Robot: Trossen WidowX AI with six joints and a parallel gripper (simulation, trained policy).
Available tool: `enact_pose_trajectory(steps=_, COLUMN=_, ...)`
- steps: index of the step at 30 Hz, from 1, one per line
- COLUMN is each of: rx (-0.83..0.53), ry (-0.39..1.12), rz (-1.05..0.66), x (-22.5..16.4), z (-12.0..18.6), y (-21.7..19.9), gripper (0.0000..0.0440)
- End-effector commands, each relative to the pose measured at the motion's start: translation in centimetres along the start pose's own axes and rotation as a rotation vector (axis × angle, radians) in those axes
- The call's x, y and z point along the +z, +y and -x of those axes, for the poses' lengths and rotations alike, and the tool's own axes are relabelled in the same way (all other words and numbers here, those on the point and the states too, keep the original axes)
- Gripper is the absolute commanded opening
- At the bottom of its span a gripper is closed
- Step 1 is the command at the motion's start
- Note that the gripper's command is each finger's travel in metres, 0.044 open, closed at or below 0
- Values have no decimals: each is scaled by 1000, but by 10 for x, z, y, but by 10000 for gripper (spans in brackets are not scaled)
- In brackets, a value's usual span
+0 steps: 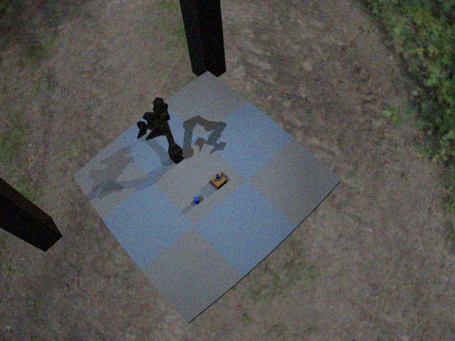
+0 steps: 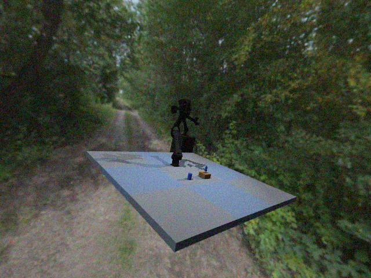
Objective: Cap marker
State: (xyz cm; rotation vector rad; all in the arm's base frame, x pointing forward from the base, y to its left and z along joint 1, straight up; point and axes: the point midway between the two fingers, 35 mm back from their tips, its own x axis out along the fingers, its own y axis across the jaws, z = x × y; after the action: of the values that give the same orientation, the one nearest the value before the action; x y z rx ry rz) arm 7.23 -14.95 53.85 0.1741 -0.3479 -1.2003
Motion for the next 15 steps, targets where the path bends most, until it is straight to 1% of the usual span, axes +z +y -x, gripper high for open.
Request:
enact_pose_trajectory(steps=1, rx=13, ry=30, rz=7, x=-9, z=-4, y=6, gripper=306)
enact_pose_trajectory(steps=15, rx=56, ry=158, rz=40, x=-47, z=-13, y=26, gripper=307)
